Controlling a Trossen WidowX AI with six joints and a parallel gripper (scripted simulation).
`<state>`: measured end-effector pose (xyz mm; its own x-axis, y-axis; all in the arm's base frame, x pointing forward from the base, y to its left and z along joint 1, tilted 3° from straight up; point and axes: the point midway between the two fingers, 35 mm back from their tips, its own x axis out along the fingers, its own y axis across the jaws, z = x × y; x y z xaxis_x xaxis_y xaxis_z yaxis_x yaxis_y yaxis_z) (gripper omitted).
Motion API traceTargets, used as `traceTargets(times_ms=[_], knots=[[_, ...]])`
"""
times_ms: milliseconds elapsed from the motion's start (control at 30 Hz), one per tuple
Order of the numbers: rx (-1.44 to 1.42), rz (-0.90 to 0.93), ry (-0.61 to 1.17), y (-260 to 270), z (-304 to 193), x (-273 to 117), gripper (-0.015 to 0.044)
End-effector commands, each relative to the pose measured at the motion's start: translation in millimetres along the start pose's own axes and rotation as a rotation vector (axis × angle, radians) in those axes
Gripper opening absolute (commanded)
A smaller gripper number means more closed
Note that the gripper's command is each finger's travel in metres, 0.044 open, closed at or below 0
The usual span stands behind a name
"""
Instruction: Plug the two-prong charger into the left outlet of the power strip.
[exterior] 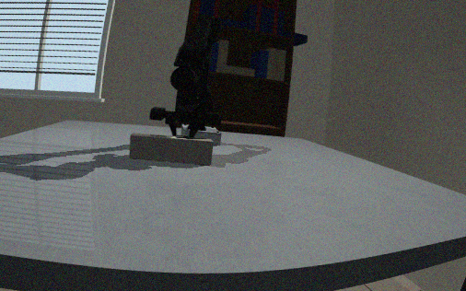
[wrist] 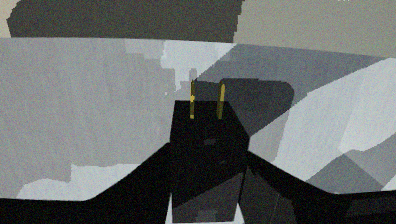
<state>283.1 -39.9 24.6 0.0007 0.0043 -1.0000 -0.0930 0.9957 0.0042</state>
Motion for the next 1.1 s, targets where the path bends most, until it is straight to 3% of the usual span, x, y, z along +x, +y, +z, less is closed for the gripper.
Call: traceTargets(times_ms=[0,1067], knots=[[0.009,0.005,-0.001,-0.3,6.1,0.1,0.0],[0.011,0.005,-0.001,0.5,13.1,-0.4,0.0]])
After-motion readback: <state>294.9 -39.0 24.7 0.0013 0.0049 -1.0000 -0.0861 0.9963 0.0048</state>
